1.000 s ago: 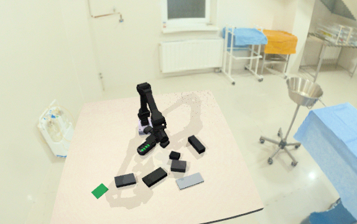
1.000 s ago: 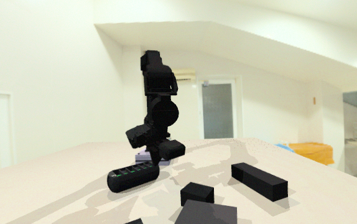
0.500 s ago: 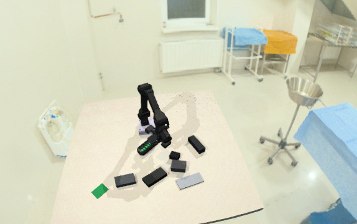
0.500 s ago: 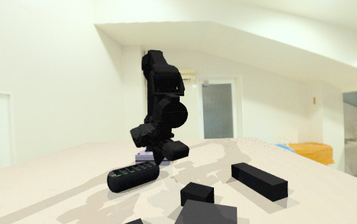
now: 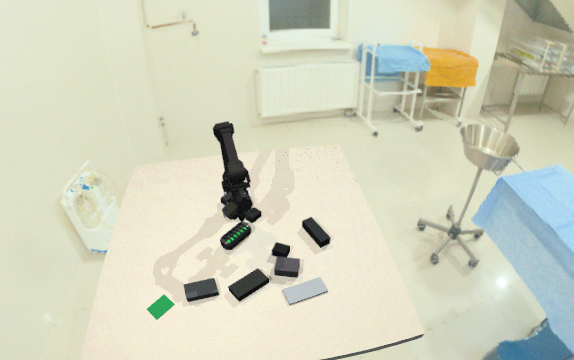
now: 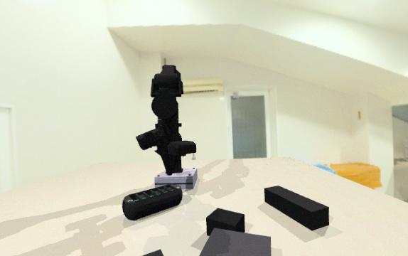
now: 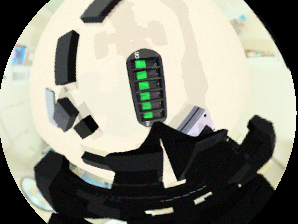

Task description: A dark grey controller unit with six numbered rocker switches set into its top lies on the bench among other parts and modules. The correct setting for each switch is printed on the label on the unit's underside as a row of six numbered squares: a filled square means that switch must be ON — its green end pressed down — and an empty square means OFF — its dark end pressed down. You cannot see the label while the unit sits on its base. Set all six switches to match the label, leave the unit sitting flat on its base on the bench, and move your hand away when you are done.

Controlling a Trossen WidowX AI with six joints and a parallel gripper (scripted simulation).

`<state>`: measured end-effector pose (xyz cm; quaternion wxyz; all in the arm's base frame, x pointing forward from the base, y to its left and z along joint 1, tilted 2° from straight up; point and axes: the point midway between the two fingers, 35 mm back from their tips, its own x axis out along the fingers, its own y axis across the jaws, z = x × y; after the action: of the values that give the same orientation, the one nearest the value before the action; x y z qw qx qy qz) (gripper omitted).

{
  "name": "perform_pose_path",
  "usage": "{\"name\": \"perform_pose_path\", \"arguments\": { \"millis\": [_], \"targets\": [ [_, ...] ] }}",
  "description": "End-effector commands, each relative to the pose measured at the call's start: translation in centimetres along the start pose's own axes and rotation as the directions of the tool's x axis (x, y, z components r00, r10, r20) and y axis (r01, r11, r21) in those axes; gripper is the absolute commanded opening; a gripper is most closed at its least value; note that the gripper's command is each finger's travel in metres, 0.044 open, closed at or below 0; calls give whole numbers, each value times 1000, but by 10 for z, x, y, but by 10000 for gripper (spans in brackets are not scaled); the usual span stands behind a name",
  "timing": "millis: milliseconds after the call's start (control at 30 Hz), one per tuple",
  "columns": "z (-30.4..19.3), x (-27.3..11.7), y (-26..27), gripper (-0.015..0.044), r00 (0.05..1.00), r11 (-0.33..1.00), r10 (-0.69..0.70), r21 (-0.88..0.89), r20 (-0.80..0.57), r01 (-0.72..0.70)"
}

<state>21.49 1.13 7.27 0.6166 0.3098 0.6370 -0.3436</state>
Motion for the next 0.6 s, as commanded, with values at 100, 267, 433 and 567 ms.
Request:
{"name": "perform_pose_path", "arguments": {
  "millis": [100,267,433,567],
  "targets": [
    [-3,3,-12,0,999,999,44,-8,3,-44],
    [-3,11,-11,0,999,999,44,-8,2,-44],
    [-2,19,-11,0,999,999,44,-8,1,-44],
    [-2,25,-11,0,999,999,44,-7,0,-44]
  ]
}}
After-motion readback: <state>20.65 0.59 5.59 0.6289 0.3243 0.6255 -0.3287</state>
